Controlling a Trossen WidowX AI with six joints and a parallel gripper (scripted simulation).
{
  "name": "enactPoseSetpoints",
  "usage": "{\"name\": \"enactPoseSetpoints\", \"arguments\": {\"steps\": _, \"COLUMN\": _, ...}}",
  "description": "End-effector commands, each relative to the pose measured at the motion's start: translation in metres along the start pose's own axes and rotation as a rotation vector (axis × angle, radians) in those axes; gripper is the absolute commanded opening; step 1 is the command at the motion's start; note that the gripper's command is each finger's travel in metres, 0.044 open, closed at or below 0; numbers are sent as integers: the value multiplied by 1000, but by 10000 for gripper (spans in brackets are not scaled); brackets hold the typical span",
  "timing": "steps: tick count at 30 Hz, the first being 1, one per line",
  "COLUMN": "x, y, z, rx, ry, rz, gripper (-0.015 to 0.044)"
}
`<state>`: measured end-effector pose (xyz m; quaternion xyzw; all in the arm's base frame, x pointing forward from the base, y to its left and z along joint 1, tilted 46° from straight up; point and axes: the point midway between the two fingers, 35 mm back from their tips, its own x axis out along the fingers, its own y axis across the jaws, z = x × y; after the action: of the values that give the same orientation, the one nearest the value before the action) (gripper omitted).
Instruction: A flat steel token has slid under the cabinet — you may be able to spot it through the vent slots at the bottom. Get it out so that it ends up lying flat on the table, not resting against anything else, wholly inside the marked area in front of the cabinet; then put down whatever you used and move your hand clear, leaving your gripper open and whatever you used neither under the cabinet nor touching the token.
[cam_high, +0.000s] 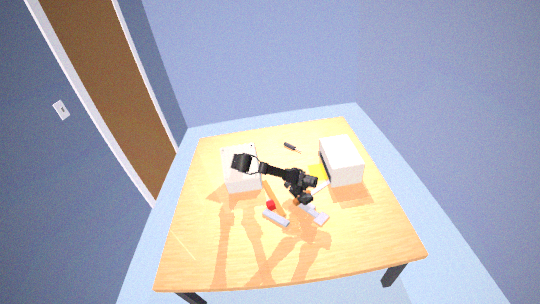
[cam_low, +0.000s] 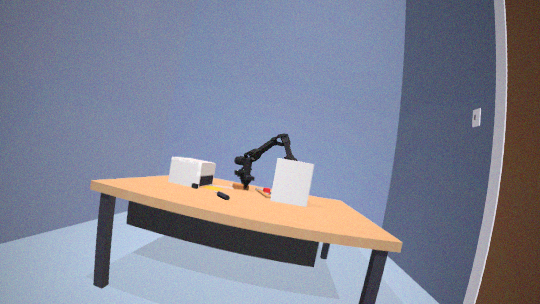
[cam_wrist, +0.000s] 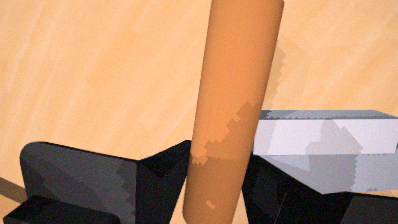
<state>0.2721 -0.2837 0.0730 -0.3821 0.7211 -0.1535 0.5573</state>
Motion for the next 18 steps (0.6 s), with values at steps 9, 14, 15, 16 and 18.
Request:
{"name": "enactPoseSetpoints", "arguments": {"steps": 9, "x": 0, "y": -1, "z": 22, "rx": 3, "ry": -6, "rz": 0, "gripper": 0}}
{"name": "enactPoseSetpoints", "arguments": {"steps": 14, "x": 0, "y": -1, "z": 29, "rx": 3, "ry": -6, "rz": 0, "gripper": 0}}
{"name": "enactPoseSetpoints", "arguments": {"steps": 15, "x": 0, "y": -1, "z": 31, "rx": 3, "ry": -6, "rz": 0, "gripper": 0}}
{"name": "enactPoseSetpoints", "arguments": {"steps": 16, "x": 0, "y": -1, "z": 32, "rx": 4, "ry": -6, "rz": 0, "gripper": 0}}
{"name": "enactPoseSetpoints", "arguments": {"steps": 18, "x": 0, "y": -1, "z": 35, "rx": 4, "ry": -6, "rz": 0, "gripper": 0}}
